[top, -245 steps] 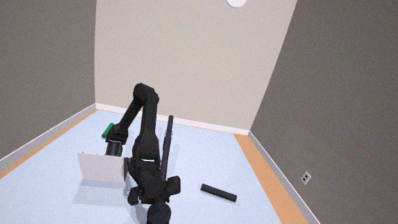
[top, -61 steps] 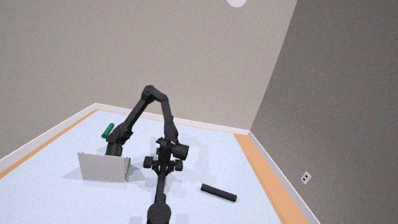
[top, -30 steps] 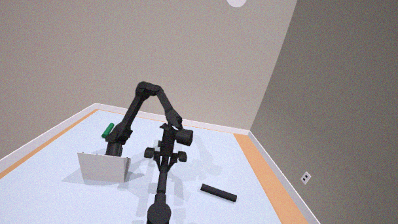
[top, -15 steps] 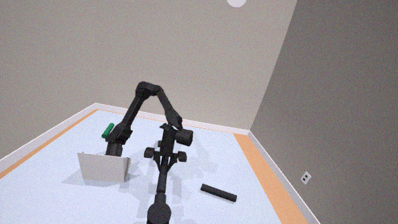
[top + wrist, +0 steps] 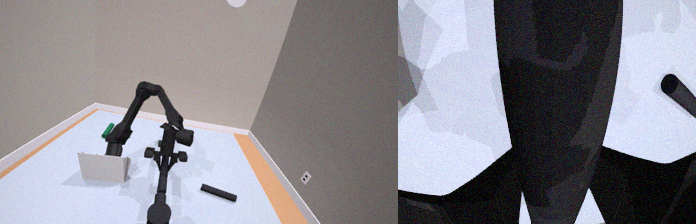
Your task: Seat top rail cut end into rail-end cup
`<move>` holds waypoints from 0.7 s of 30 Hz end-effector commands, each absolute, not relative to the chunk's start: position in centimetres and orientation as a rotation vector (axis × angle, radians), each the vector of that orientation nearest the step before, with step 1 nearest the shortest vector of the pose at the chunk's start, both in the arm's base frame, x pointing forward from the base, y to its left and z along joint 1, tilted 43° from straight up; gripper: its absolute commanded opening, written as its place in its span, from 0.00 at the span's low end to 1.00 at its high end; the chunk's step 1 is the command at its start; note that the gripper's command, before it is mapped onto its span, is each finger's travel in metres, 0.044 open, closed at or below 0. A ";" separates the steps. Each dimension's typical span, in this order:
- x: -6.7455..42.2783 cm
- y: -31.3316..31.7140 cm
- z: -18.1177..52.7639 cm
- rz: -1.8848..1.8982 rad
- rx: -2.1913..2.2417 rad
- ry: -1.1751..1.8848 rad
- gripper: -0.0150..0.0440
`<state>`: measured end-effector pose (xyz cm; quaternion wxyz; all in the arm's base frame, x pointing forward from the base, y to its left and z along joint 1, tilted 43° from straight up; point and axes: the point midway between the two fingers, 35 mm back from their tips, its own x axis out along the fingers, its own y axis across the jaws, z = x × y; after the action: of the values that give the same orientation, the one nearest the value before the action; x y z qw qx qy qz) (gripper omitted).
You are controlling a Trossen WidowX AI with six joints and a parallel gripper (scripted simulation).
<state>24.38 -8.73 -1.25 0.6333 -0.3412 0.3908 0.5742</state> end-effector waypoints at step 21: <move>24.1 -10.1 -2.6 1.311 -0.781 0.899 0.25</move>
<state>24.07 -9.58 -2.51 0.6350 -0.3355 0.3889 0.5769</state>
